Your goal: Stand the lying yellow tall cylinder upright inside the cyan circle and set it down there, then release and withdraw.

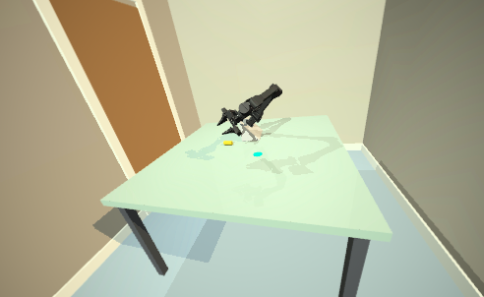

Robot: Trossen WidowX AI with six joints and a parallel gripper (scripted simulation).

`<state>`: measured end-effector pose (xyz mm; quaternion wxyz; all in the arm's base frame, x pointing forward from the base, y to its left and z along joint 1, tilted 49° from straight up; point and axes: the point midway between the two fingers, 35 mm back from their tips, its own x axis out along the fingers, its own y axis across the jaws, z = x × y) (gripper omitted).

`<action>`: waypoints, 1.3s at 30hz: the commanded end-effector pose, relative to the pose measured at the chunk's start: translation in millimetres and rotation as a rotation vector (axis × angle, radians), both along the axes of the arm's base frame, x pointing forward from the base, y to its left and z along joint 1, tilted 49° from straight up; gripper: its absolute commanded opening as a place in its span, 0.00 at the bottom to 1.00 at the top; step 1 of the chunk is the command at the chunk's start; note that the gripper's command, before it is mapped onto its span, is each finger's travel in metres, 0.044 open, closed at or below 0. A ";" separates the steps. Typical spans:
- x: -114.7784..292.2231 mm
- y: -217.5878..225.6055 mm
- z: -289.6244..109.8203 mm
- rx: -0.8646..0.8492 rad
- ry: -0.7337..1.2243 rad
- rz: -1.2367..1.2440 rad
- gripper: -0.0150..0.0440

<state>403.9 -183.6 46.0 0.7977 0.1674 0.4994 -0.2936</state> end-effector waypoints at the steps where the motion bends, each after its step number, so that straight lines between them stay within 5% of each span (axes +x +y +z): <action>1: -20.7 -6.2 -20.3 0.014 0.116 0.147 0.78; 20: -133.4 -16.4 -91.8 0.248 0.396 1.007 0.78; 39: -222.9 15.3 -112.4 0.394 -0.022 1.779 0.78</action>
